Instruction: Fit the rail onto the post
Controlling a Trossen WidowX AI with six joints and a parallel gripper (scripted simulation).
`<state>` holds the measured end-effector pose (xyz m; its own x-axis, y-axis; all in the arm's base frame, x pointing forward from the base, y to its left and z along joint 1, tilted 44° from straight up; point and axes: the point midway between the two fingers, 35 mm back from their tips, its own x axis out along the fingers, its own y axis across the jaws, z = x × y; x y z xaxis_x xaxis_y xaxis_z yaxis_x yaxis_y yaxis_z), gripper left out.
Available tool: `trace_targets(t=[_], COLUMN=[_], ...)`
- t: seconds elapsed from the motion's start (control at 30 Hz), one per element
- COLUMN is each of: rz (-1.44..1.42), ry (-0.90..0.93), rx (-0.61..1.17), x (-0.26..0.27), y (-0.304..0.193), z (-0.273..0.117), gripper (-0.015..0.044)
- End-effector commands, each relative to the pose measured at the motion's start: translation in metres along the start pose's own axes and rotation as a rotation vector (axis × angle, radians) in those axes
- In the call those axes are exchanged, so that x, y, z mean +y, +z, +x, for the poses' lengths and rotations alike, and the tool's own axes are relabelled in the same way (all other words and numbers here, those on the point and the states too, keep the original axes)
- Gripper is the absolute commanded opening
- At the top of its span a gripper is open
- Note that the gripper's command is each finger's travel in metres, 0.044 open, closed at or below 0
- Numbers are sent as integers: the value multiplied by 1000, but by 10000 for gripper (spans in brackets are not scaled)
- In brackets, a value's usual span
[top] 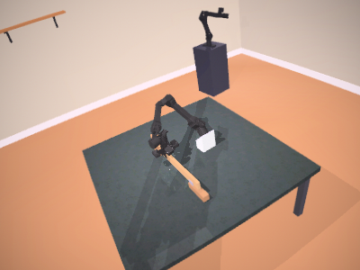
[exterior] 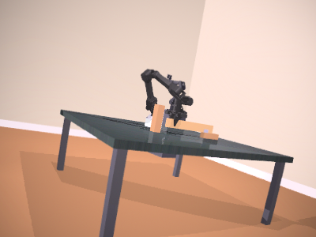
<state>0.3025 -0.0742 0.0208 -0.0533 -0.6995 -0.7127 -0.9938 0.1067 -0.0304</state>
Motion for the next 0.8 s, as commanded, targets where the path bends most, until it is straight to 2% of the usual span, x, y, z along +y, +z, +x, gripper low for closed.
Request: trace_targets(t=[0.0, 0.77], rz=[3, 3], ry=[-5, -5], rx=[-13, -13], x=[-1, -1], y=[1, 1], z=[-5, -4], gripper=[0, 0])
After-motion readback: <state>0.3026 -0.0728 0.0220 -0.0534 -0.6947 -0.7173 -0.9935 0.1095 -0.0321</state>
